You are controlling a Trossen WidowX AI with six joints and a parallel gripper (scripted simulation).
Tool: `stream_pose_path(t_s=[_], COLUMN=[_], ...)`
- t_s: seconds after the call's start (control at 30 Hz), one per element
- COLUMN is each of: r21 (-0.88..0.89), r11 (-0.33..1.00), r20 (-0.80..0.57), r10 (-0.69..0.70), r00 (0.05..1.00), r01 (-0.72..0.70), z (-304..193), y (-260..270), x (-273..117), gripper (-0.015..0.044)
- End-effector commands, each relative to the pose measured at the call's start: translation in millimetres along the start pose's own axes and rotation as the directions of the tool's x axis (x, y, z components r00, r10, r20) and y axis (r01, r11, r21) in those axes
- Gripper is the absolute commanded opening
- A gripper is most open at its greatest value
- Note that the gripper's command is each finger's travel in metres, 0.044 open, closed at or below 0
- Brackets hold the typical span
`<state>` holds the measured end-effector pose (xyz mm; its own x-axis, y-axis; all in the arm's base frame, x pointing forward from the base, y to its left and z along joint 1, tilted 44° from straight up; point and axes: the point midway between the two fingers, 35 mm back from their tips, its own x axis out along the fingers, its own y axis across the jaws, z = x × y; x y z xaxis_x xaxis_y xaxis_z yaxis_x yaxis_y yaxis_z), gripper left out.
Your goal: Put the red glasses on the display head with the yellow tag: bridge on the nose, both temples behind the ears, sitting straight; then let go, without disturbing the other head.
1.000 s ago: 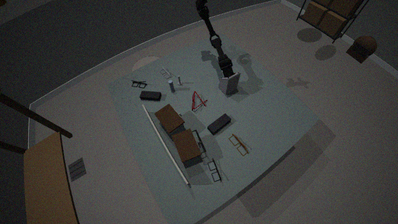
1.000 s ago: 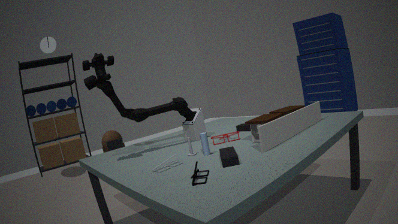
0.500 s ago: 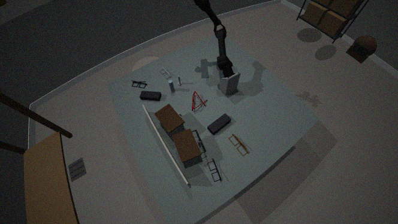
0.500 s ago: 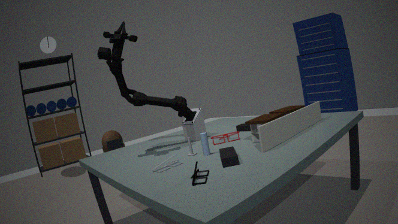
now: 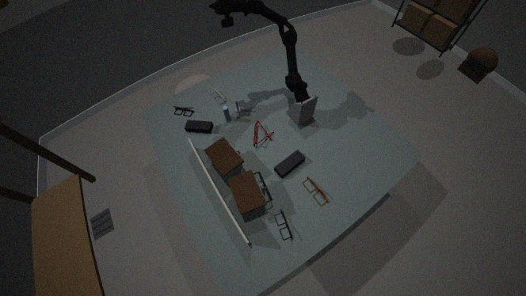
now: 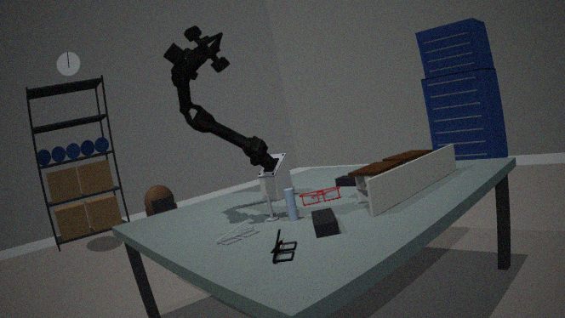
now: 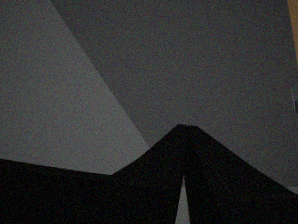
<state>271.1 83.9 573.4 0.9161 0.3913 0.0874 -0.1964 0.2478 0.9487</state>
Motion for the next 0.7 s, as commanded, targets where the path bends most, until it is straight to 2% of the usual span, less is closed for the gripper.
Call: stream_pose_path(t_s=[0.0,0.17,0.23,0.47,0.67], r21=[-0.022,-0.028,-0.035,0.005,0.094], r11=[0.984,0.948,0.909,0.672,0.468], r20=[0.153,0.258,0.324,0.502,0.556], r10=[-0.172,-0.300,-0.384,-0.643,-0.757], r00=[0.973,0.918,0.865,0.579,0.343], r01=[0.177,0.317,0.416,0.741,0.879], z=[41,73,95,173,220], y=[-45,-81,-107,-198,-257], x=[19,26,26,0,-40], gripper=[0.0000,0.0000,0.0000,0.0000,0.0000])
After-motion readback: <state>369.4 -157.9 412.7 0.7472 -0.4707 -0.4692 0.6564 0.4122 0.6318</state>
